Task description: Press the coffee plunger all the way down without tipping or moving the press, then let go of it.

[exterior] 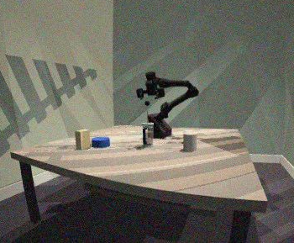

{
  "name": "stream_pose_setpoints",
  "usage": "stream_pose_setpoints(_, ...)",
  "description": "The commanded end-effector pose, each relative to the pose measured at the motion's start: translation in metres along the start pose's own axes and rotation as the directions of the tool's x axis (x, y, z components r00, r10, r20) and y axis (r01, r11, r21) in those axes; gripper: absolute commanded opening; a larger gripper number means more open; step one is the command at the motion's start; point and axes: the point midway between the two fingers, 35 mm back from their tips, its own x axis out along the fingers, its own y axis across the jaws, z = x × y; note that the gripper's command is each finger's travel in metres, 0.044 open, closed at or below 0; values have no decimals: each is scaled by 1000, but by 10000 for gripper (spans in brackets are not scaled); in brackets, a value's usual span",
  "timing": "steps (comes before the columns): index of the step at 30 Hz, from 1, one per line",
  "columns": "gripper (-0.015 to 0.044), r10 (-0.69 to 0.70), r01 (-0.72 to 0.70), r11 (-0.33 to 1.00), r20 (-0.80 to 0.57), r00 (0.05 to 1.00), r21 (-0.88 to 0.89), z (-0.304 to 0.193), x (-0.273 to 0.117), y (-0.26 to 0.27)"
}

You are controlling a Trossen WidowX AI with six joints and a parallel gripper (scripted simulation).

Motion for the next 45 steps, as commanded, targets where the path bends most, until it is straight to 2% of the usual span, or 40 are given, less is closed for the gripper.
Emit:
stream_pose_setpoints(1,440,0,0,1000,6,1000,-10,-4,3,3)
stream_pose_setpoints(30,440,2,-2,1000,8,1000,-11,-4,43,4)
stream_pose_setpoints(41,151,2,-2,1000,8,1000,-11,-4,43,4)
stream_pose_setpoints(45,127,2,-2,1000,8,1000,-11,-4,43,4)
